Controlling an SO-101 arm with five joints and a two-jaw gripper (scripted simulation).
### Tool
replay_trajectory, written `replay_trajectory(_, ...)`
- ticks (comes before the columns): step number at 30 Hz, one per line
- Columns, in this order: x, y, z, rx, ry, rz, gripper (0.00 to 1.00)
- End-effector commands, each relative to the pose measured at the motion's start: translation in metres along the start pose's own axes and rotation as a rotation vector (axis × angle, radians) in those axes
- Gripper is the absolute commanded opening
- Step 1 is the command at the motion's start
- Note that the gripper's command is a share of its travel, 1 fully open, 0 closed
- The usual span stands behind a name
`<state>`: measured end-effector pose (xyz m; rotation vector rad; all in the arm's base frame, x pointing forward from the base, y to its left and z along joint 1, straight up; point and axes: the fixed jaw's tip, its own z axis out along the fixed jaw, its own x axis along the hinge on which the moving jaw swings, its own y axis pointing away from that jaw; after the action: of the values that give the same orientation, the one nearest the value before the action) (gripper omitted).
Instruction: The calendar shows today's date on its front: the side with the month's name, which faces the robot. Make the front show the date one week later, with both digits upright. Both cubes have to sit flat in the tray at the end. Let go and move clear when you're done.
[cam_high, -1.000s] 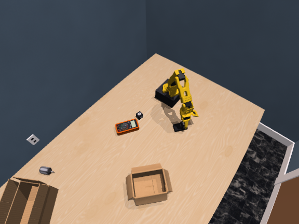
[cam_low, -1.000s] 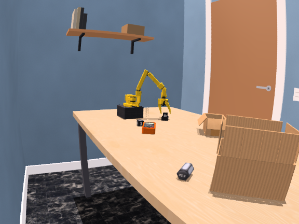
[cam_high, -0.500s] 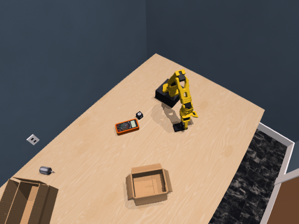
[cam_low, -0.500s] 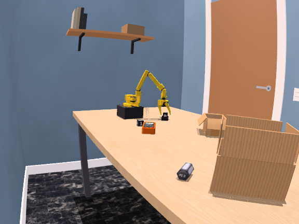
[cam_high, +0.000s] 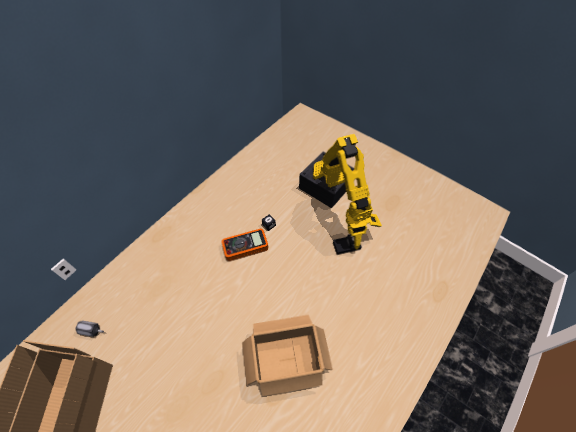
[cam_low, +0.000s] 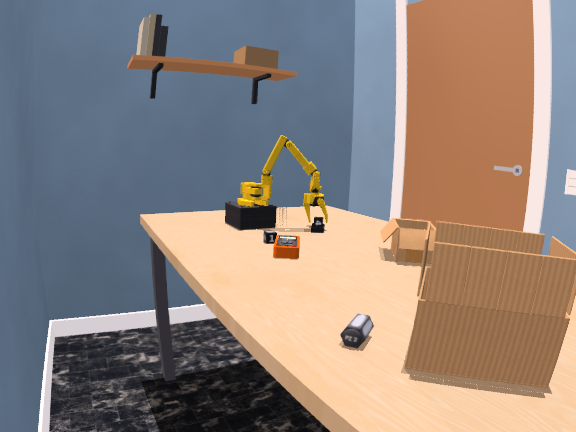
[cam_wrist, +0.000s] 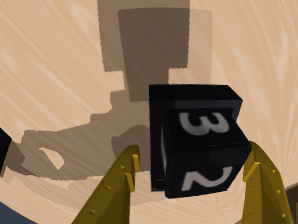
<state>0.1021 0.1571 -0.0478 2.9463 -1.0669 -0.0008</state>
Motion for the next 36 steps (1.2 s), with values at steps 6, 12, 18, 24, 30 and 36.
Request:
replay_trajectory(6,-0.0019,0.0004,0.0026,-0.013,0.000,0.000,0.30)
replay_trajectory(12,-0.0020,-0.0021,0.0026,-0.013,0.000,0.000,0.27)
replay_trajectory(18,-0.0020,-0.0040,0.0027,-0.013,0.000,0.000,0.24)
replay_trajectory(24,-0.0020,-0.0053,0.0027,-0.013,0.000,0.000,0.22)
replay_trajectory(30,-0.0020,-0.0060,0.0027,-0.013,0.000,0.000,0.21)
replay_trajectory(36,-0.0020,-0.0061,0.0027,-0.013,0.000,0.000,0.21)
